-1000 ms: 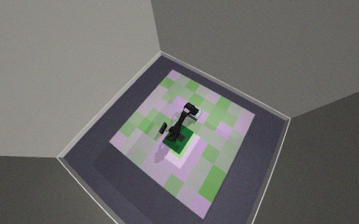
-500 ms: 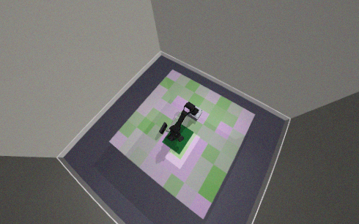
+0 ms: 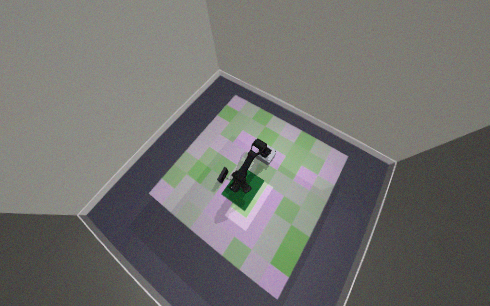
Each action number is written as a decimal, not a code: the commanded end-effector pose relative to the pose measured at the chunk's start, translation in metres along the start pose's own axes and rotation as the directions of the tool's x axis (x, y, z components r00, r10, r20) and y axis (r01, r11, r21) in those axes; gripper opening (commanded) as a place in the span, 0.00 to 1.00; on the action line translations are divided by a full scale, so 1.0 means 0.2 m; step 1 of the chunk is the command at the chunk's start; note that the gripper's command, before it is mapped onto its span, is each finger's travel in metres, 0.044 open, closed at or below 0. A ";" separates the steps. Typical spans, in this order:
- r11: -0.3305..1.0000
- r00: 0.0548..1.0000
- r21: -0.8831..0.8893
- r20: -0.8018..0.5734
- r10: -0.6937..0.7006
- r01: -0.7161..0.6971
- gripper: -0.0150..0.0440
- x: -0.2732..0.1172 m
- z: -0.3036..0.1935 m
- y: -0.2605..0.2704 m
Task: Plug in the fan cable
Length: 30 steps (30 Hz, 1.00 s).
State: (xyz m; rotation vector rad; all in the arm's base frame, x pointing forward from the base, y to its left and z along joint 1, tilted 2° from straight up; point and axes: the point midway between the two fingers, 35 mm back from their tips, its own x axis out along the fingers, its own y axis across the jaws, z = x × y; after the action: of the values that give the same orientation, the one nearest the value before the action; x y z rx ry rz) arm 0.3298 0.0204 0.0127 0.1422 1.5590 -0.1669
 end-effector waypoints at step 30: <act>1.000 1.000 -0.009 -0.005 -0.004 0.004 0.25 0.12 -0.02 0.00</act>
State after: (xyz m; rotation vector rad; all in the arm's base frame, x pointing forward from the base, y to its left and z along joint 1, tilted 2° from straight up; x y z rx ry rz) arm 0.3271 0.0205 -0.0094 0.1386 1.5605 -0.1637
